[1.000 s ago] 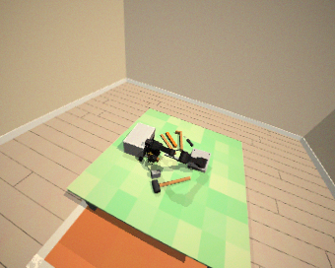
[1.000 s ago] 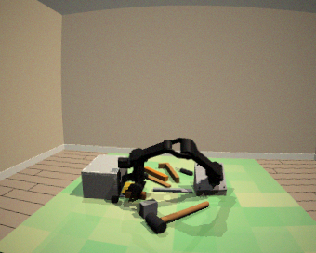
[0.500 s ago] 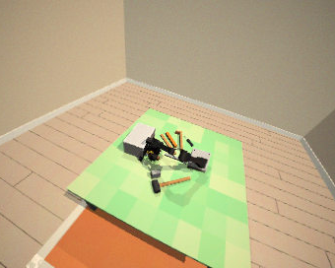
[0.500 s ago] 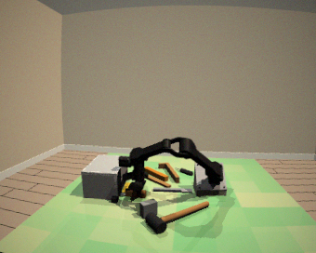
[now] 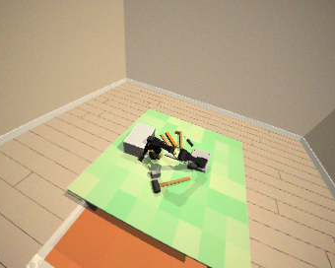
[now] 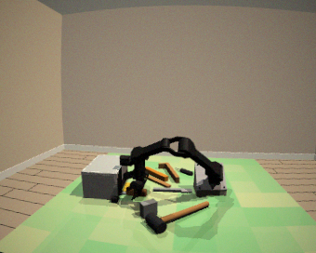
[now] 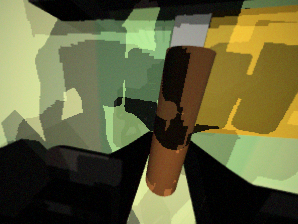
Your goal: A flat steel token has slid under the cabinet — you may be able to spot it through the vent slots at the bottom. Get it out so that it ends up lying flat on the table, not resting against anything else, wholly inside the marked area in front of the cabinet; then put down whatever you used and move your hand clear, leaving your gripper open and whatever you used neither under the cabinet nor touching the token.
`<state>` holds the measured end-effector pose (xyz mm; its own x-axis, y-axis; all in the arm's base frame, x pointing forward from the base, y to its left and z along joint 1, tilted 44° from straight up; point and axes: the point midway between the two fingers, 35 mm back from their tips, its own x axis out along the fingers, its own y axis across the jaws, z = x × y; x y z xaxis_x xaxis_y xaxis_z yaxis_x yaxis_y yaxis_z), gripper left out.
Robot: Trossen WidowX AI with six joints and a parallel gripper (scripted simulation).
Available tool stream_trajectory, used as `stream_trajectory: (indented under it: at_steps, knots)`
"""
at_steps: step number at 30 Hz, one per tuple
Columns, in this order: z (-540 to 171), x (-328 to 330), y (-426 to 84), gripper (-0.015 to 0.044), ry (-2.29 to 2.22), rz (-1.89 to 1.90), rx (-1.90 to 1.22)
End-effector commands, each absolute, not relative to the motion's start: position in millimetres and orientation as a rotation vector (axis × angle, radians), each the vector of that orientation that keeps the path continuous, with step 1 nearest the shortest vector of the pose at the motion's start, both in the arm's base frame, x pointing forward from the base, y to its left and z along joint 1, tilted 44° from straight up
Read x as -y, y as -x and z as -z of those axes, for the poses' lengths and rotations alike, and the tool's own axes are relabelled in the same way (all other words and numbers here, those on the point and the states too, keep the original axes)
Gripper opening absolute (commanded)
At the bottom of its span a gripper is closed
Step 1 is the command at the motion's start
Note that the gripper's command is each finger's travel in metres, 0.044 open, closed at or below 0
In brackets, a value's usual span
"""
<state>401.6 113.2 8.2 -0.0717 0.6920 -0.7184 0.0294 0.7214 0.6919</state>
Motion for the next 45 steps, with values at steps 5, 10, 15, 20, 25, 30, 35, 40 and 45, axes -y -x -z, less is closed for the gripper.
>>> stream_trajectory:
  at_steps: [5, 10, 15, 20, 25, 30, 35, 40, 45]
  knots:
    - [0.1, -105.8, -400.7, 0.0, -0.599, -0.598, -1.568]
    - [0.1, -105.8, -400.6, 0.0, -0.599, -0.598, -1.568]
    - [-0.4, -106.0, -398.0, 0.0, -0.6, -0.598, -1.568]
    - [-1.1, -106.2, -393.7, 0.0, -0.6, -0.598, -1.568]
    - [-1.7, -106.3, -389.5, 0.0, -0.6, -0.598, -1.568]
    - [-2.3, -106.4, -385.2, 0.0, -0.6, -0.598, -1.568]
    - [-2.8, -106.5, -380.8, 0.0, -0.6, -0.598, -1.569]
    - [-3.4, -106.5, -376.3, 0.0, -0.6, -0.598, -1.569]
    - [-3.9, -106.6, -371.8, 0.0, -0.6, -0.598, -1.569]
